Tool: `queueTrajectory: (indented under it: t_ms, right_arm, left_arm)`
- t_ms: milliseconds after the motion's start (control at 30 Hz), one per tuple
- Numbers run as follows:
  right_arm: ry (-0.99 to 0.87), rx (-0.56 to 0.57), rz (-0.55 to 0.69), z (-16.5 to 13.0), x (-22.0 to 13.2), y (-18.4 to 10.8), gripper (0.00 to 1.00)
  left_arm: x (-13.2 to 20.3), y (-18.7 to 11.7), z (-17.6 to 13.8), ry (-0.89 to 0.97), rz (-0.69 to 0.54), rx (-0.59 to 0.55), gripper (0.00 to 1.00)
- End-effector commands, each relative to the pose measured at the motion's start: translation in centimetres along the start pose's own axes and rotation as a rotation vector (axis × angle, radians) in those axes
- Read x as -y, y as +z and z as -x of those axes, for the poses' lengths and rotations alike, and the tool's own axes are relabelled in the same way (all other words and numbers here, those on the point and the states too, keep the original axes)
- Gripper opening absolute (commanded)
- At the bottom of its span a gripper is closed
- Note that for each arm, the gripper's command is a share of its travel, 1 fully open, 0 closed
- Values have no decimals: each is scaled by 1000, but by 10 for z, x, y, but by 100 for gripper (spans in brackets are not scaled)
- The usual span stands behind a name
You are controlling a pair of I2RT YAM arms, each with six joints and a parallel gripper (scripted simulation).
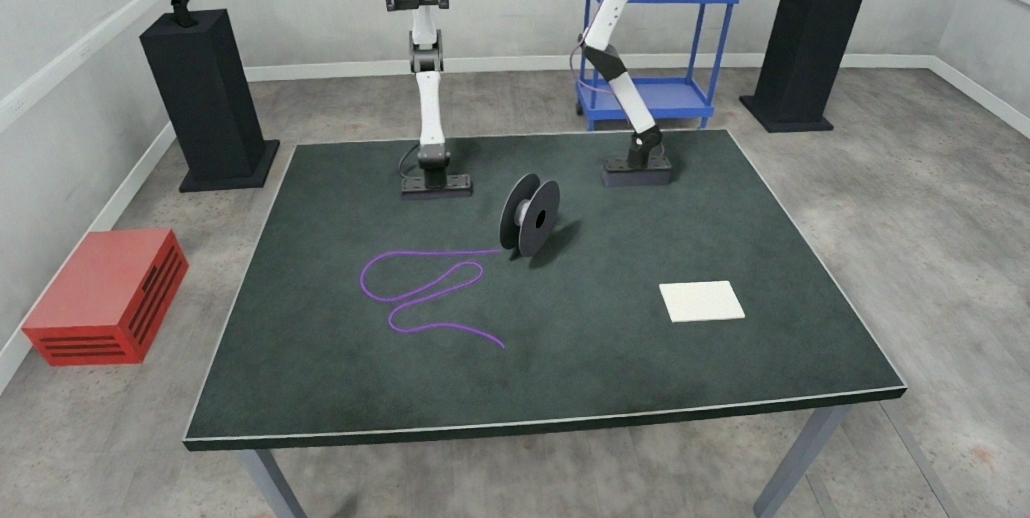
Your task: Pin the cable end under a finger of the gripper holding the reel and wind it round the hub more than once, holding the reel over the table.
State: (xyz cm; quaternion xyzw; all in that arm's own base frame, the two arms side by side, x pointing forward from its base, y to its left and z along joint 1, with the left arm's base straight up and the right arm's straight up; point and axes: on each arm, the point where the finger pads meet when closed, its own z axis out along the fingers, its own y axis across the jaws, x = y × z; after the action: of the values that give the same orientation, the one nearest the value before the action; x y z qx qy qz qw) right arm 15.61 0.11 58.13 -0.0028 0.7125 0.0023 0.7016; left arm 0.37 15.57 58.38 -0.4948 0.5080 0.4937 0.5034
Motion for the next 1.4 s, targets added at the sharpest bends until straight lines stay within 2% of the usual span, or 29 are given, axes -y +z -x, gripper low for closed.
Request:
queueTrajectory:
  t_ms: [0, 233, 333, 567, 967, 1100, 1367]
  right_arm:
    - [0, 56, -6, 13, 1, -10, 100]
    - [-1, 56, -9, 13, 1, -10, 100]
    - [0, 23, -9, 4, 1, 1, 100]
    - [0, 21, -9, 4, 1, 11, 100]
    - [0, 3, -9, -14, 2, 75, 100]
    - [0, 15, -9, -17, 2, 82, 100]
    - [0, 6, -9, -52, 3, 141, 100]
  left_arm:
    - [-3, -6, 3, -9, 21, 12, 100]
    - [-3, -4, 2, -9, 19, 11, 100]
    - [-3, 1, 3, -9, 19, 16, 100]
    - [-3, 12, 1, -9, 19, 9, 100]
    - [-4, 74, -17, -9, 19, -6, 100]
    - [-4, 79, -19, -9, 19, 12, 100]
    - [-5, 140, -56, -9, 19, -4, 100]
